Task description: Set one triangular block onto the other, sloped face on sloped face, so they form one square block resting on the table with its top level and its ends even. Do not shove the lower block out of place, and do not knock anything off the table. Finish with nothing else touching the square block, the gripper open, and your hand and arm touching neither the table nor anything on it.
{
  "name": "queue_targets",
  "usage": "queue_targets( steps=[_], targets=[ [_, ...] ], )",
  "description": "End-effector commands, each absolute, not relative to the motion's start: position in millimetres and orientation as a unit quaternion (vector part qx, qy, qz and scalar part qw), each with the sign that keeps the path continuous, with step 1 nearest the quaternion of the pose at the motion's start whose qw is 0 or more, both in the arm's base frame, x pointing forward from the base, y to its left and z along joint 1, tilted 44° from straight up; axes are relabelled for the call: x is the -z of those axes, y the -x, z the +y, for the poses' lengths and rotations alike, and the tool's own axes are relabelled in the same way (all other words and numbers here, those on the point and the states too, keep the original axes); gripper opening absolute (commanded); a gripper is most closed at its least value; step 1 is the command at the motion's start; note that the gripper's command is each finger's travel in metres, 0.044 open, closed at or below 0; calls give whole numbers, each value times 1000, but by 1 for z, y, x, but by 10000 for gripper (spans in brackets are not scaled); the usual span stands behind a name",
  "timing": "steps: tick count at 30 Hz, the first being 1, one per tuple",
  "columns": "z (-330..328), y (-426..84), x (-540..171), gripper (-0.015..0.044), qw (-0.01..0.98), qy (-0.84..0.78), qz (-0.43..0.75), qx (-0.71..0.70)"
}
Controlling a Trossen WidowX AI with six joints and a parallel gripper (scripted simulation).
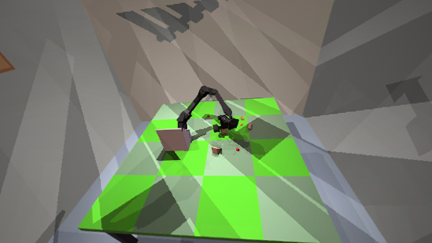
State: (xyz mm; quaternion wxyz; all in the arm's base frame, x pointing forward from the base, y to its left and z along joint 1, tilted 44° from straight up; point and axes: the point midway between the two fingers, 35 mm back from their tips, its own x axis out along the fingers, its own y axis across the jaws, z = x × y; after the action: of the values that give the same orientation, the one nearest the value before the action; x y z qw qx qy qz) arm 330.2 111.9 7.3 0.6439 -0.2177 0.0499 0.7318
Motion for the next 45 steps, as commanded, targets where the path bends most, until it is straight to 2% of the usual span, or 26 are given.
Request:
queue_targets(
  steps=[1, 4, 11, 17, 45],
  targets=[
    [113, -329, -7, 282, 645, 215, 50, -732],
    [113, -329, -7, 204, 645, 215, 50, -732],
    [113, -329, -7, 157, 645, 215, 50, -732],
    [111, -329, -9, 0, 644, 216, 50, -732],
    [121, -319, -52, 0, 591, 442, 261, -622]
  ],
)
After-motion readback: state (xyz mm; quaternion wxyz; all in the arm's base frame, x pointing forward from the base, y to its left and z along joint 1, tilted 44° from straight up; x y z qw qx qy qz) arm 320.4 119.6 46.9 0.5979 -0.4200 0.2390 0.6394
